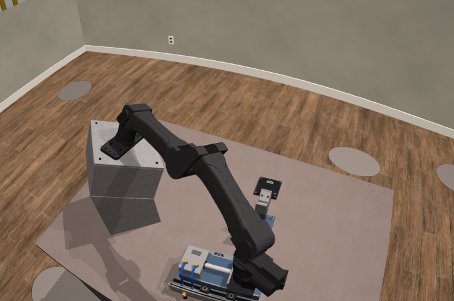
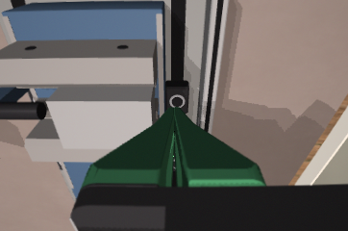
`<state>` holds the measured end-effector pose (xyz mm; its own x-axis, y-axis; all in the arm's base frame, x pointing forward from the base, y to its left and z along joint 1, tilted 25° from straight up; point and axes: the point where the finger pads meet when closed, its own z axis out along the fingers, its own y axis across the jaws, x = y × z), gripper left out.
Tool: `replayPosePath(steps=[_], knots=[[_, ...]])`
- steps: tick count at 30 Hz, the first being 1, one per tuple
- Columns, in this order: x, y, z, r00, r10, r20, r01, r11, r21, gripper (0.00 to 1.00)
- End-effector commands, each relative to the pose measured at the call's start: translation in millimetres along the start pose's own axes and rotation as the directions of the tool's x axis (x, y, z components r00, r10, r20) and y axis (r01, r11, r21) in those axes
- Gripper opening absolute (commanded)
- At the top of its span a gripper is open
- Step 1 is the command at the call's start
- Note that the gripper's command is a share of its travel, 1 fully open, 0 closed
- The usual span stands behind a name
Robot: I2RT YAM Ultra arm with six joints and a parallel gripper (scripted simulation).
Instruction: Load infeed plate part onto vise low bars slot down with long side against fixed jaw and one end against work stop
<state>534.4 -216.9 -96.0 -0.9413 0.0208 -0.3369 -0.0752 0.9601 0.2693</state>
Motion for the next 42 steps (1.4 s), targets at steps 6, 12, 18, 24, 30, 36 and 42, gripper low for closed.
replayPosePath(steps=[6,12,18,24,30,36,42], knots=[[-1.4,-1.8,-6.0,1.0,0.008,0.009,-0.008,1.0,0.008,0.0],[-1.6,-1.3,-5.9,1.0,0.007,0.008,-0.007,1.0,0.008,0.0],[-1.9,-0.1,-5.5,1.0,0.006,0.008,-0.006,1.0,0.008,0.0],[-1.0,-2.1,-6.6,1.0,0.01,0.009,-0.01,1.0,0.009,0.0],[-1.4,-0.9,-6.2,1.0,0.008,0.009,-0.008,1.0,0.008,0.0],[-2.0,1.1,-5.6,1.0,0.006,0.008,-0.006,1.0,0.007,0.0],[-1.3,0.2,-6.3,1.0,0.01,0.009,-0.01,1.0,0.009,0.0]])
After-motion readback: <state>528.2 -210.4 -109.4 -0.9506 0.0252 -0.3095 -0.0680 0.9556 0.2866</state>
